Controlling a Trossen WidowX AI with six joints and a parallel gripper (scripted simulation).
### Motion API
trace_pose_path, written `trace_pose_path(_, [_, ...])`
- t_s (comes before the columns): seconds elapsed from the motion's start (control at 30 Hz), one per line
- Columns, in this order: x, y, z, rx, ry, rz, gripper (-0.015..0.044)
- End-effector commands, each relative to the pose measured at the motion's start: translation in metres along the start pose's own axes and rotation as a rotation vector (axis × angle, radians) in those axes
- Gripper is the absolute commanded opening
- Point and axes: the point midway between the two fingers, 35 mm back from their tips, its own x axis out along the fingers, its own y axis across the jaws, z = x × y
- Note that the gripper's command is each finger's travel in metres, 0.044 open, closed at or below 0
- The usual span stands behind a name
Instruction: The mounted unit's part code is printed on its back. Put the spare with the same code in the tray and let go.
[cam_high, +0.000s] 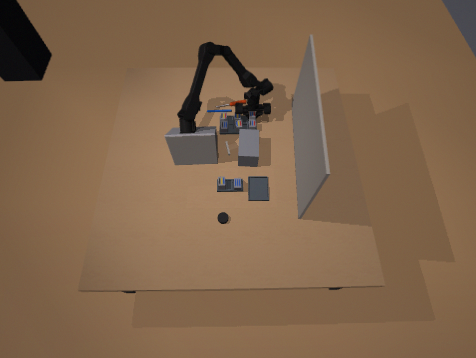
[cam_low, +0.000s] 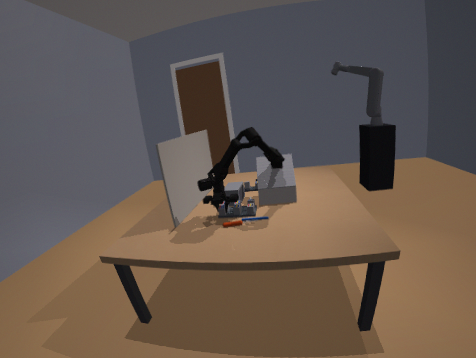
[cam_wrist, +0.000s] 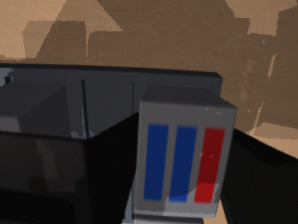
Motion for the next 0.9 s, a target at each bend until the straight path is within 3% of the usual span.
trace_pose_path(0.0, [0.0, 0.0, 0.0, 0.0, 0.0, 0.0, 0.0])
trace_pose_path(0.27, [-0.001, 0.0, 0.0, 0.0, 0.0, 0.0, 0.0])
trace_pose_path(0.6, [-0.074, -0.001, -0.001, 0.004, 0.007, -0.002, 0.0])
trace_pose_path(0.87, [-0.08, -0.002, -0.003, 0.01, 0.01, -0.003, 0.0])
